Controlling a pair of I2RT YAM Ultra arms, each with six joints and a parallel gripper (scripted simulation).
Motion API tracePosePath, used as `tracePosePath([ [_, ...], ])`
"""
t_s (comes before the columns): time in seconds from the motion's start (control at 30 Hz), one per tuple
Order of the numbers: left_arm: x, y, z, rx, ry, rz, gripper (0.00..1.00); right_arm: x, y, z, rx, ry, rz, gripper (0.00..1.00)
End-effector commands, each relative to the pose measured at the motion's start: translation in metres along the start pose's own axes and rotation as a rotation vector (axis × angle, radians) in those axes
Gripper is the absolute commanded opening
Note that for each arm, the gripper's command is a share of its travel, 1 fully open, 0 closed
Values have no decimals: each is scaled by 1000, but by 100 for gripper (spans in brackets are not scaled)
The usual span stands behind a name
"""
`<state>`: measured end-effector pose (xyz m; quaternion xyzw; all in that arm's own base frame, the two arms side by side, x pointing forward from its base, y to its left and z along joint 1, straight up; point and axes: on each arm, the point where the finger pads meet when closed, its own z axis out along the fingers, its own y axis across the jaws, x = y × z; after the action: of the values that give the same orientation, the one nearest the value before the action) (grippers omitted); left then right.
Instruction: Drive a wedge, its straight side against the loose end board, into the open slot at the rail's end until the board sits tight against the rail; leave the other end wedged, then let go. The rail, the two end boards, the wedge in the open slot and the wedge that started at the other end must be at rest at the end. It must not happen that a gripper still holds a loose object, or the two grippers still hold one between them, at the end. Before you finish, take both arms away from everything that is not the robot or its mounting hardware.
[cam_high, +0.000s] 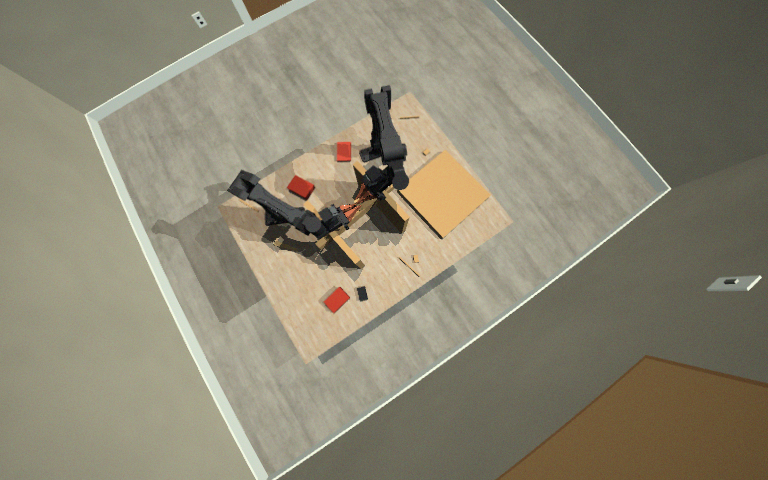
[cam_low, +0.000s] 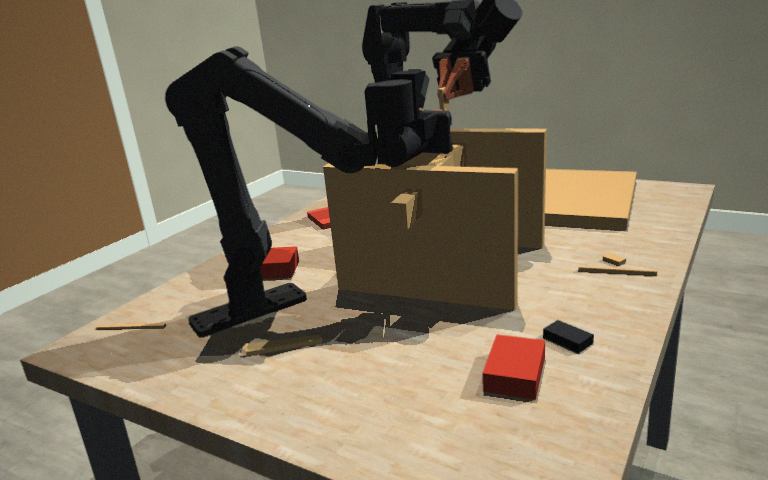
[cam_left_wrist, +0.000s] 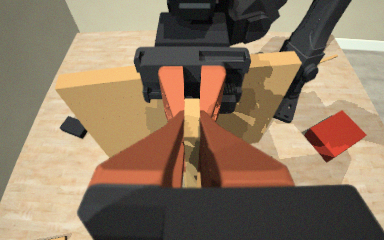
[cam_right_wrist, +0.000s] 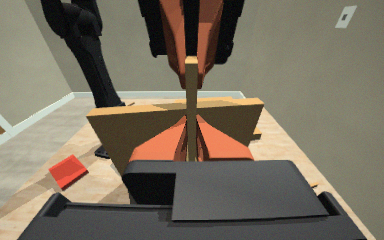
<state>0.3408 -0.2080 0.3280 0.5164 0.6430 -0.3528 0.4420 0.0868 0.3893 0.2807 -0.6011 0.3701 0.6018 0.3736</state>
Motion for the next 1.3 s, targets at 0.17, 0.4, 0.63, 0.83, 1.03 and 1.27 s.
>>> tracePosePath([
  [0.17,-14,-3,-8,-4,-21,31,2,-19,4,-2,5,-29,-46,3],
  [0.4,-16,-4,-7,0,-21,36,2,-20,5,-1,3,-33,-53,22],
  [0.63,-16,-3,-6,-3,-23,43,2,-20,6,-1,-3,-33,-57,22],
  [0.83,-17,-2,-6,-6,-25,47,2,-20,7,-1,-9,-33,-61,22],
  [1.03,-17,-1,-6,-7,-26,48,2,-19,-1,-7,9,-23,-46,22],
  [1.27,-17,-1,-6,-7,-26,48,2,-2,3,-21,9,-1,-2,22],
])
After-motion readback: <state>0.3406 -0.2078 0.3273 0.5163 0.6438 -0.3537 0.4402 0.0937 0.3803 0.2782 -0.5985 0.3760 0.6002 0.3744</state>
